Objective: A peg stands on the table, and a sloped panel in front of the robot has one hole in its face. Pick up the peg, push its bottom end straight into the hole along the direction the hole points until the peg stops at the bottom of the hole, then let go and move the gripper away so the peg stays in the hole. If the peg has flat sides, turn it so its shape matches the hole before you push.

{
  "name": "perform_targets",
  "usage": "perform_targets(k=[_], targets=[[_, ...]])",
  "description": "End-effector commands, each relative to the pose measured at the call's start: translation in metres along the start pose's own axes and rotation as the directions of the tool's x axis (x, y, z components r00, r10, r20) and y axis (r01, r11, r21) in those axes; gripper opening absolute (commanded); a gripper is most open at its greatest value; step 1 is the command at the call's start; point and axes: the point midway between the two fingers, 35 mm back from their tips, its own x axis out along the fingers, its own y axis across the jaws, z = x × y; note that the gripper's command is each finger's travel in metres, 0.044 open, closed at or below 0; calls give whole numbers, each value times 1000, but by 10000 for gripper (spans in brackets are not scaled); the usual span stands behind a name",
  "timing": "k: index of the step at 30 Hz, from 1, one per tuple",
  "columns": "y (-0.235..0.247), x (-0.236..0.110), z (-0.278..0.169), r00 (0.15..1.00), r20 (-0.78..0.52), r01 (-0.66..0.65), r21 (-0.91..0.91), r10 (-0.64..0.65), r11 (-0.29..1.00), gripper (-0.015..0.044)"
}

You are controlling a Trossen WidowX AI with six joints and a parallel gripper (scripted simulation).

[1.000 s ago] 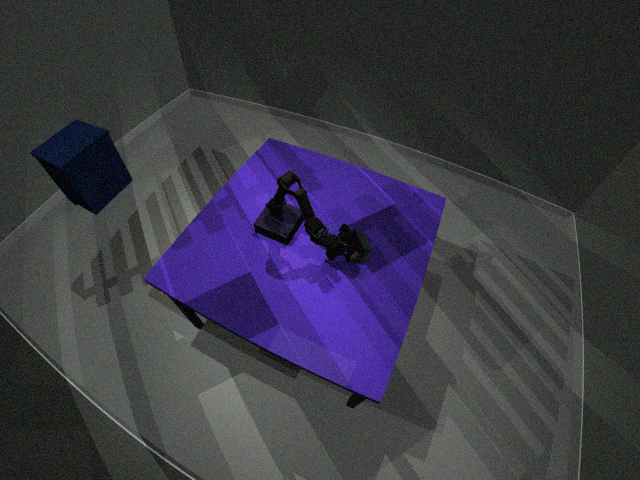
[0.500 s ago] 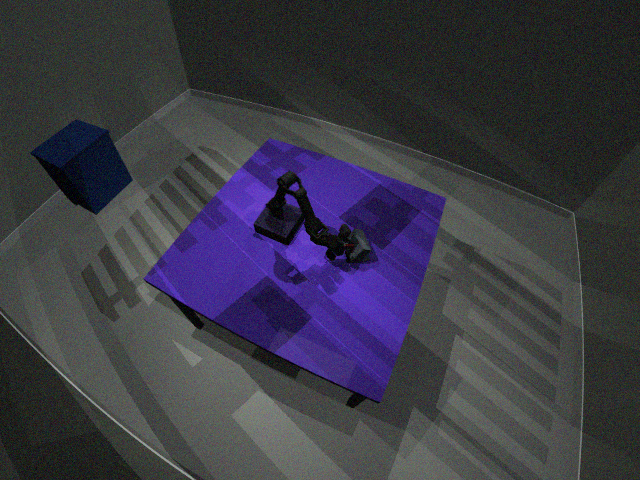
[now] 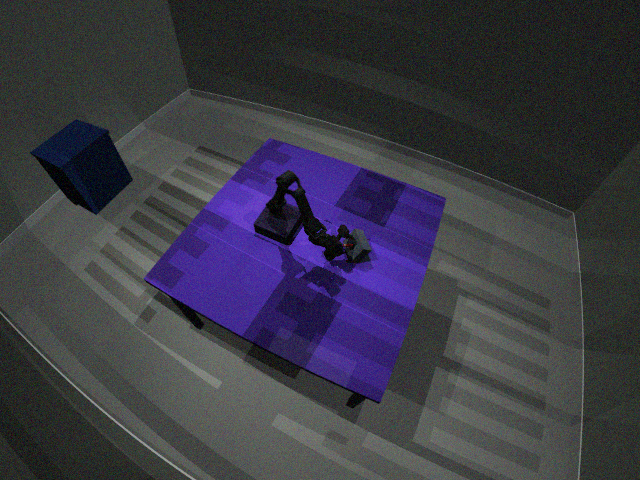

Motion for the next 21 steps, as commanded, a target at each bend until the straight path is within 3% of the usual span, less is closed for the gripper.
perform_targets(k=[1, 21], targets=[[2, -10, 2, 1000, 3, -5, -11, 5, 1000, 440], [-3, -48, 7, 1000, 2, 3, -10, -3, 1000, 440]])
